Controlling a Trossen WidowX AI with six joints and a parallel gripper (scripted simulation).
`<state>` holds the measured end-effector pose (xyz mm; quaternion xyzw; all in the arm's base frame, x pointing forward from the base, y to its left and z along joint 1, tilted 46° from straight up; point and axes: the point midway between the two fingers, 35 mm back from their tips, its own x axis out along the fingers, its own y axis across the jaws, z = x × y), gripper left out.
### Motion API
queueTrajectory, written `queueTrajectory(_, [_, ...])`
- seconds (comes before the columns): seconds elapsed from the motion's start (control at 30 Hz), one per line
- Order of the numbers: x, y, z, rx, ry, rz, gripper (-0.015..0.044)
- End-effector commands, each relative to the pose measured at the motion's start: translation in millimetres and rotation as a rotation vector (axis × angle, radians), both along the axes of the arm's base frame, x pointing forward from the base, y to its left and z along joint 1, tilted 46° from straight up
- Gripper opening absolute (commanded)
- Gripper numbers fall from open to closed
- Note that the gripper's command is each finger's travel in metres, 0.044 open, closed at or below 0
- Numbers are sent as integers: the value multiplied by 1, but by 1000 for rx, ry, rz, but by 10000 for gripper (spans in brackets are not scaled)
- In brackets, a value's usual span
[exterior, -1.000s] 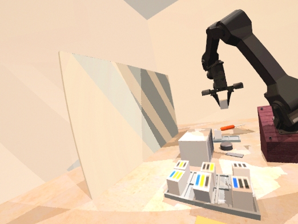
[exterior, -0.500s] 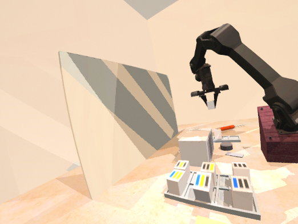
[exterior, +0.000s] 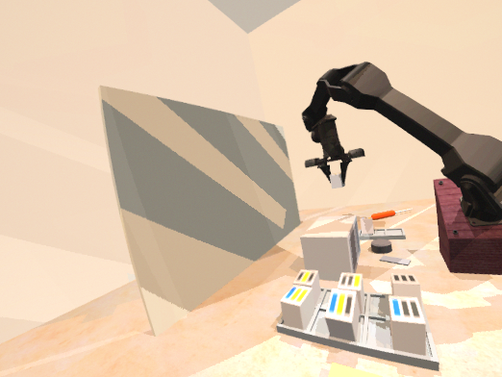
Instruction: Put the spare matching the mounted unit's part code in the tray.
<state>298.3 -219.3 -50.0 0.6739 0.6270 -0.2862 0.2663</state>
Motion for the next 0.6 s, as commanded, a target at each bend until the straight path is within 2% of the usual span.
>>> queueTrajectory(0.0, [18, 1, 2, 3, -8, -5, 0])
queueTrajectory(0.17, [34, 5, 3, 8, -10, -5, 0])
queueTrajectory(0.57, [36, 10, -2, 8, -10, -5, 0])
